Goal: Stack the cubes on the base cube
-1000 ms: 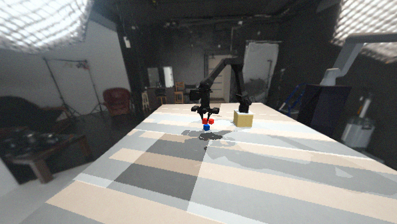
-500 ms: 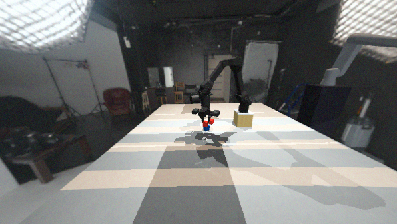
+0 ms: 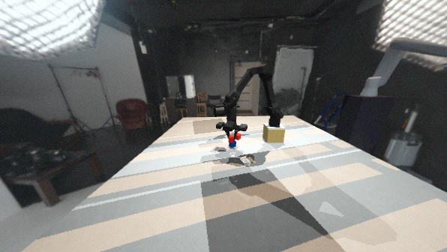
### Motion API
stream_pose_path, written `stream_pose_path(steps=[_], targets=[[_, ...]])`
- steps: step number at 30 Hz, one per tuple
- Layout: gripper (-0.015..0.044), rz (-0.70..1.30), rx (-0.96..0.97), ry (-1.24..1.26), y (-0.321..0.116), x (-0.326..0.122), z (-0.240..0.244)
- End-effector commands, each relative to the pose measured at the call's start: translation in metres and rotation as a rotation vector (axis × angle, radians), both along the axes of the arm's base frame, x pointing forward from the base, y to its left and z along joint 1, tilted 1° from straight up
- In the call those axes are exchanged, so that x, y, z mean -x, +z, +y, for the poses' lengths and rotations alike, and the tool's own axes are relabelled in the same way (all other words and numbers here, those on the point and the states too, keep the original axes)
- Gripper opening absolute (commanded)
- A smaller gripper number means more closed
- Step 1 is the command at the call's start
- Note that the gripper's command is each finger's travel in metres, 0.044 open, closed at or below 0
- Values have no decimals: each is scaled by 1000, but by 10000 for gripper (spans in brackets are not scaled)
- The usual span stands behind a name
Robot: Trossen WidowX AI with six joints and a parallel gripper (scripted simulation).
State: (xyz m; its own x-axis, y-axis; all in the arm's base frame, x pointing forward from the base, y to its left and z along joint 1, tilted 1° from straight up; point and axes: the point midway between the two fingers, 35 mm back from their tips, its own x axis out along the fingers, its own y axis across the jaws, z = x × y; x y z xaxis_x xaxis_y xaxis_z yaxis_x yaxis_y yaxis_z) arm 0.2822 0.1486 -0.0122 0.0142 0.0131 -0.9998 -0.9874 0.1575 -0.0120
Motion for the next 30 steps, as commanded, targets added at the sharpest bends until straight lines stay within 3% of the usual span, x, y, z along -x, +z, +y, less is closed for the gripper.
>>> stream_pose_path(steps=[1, 2, 23, 24, 26, 30], targets=[[184, 1, -2, 1, -1, 0, 0], [205, 1, -2, 1, -1, 0, 0], [205, 0, 0, 0, 30, 0, 0], [231, -3, -2, -11, 29, 0, -1], [265, -2, -5, -96, 31, 0, -6], [265, 1, -13, -360, 37, 1, -23]])
